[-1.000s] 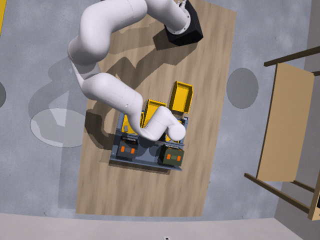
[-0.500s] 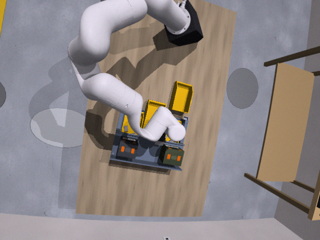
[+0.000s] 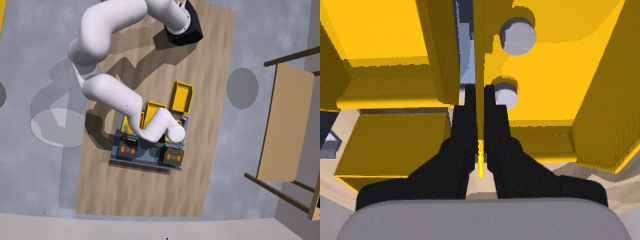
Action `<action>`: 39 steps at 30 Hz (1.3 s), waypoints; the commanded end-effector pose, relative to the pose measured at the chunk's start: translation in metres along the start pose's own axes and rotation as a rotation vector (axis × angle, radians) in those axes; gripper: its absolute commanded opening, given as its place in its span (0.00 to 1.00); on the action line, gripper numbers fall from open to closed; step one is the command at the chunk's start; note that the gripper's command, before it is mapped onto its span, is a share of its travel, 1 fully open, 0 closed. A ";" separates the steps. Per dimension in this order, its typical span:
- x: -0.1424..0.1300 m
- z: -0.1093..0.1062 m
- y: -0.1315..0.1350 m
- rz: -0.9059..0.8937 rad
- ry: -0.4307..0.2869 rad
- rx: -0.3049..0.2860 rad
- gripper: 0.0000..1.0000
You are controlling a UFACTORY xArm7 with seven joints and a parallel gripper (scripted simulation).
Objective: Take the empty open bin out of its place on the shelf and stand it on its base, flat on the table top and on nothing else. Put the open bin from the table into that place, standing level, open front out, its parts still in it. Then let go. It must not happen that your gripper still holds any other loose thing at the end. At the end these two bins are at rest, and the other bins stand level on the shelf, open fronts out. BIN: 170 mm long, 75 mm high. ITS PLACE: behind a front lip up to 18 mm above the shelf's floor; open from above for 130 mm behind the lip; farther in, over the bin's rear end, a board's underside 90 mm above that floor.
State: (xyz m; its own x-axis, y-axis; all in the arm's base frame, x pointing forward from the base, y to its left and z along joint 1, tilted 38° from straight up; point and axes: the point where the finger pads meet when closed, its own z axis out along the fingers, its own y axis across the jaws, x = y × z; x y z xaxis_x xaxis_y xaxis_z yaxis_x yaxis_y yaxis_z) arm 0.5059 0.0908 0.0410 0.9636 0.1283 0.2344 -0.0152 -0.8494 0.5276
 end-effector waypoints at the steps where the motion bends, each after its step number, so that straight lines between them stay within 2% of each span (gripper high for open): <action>1: 0.003 -0.002 -0.001 -0.001 0.006 0.002 0.00; 39: 0.012 -0.003 -0.001 -0.001 0.014 0.002 0.00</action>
State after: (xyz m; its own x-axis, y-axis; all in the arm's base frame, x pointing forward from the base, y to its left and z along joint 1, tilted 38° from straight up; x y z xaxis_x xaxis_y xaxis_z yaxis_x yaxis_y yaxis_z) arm 0.5163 0.0924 0.0438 0.9611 0.1333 0.2420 -0.0151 -0.8493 0.5276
